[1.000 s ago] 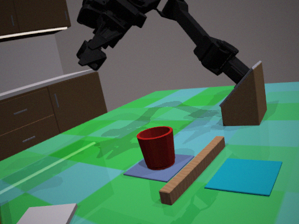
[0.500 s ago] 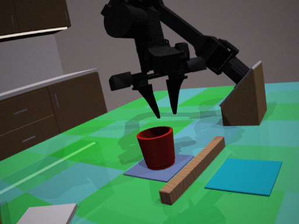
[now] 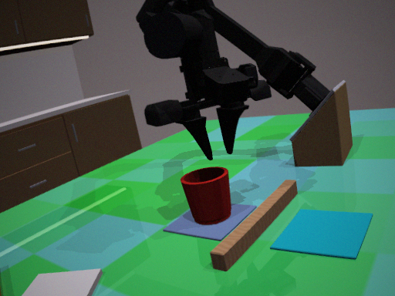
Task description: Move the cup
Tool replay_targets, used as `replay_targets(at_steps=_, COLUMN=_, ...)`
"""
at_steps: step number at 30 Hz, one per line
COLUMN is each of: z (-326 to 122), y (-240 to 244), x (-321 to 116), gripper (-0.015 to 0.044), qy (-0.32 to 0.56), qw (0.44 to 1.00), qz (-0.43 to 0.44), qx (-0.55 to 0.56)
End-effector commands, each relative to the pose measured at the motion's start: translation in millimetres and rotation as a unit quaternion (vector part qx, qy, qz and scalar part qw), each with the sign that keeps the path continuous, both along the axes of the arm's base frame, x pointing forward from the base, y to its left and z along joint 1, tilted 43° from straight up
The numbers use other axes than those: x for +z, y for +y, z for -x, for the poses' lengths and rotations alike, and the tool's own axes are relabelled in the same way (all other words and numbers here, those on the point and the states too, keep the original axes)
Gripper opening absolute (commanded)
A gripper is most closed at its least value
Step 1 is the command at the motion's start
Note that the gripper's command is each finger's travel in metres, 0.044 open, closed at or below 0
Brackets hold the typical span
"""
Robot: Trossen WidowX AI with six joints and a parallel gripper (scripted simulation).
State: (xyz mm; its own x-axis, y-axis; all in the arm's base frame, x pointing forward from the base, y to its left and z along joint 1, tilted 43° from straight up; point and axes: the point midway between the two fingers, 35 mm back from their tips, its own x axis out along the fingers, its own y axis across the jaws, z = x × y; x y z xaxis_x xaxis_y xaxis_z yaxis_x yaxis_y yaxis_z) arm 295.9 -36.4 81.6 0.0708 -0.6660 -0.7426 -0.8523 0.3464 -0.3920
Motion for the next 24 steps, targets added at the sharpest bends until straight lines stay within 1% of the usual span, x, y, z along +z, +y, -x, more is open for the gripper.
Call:
replay_targets(at_steps=1, z=1, y=-5, x=-5, gripper=0.0148, qy=0.004, qw=1.0, qz=0.003, qx=0.0)
replay_targets(at_steps=24, z=-1, y=-31, x=-32, gripper=0.0148, qy=0.004, qw=1.0, qz=0.003, qx=0.0)
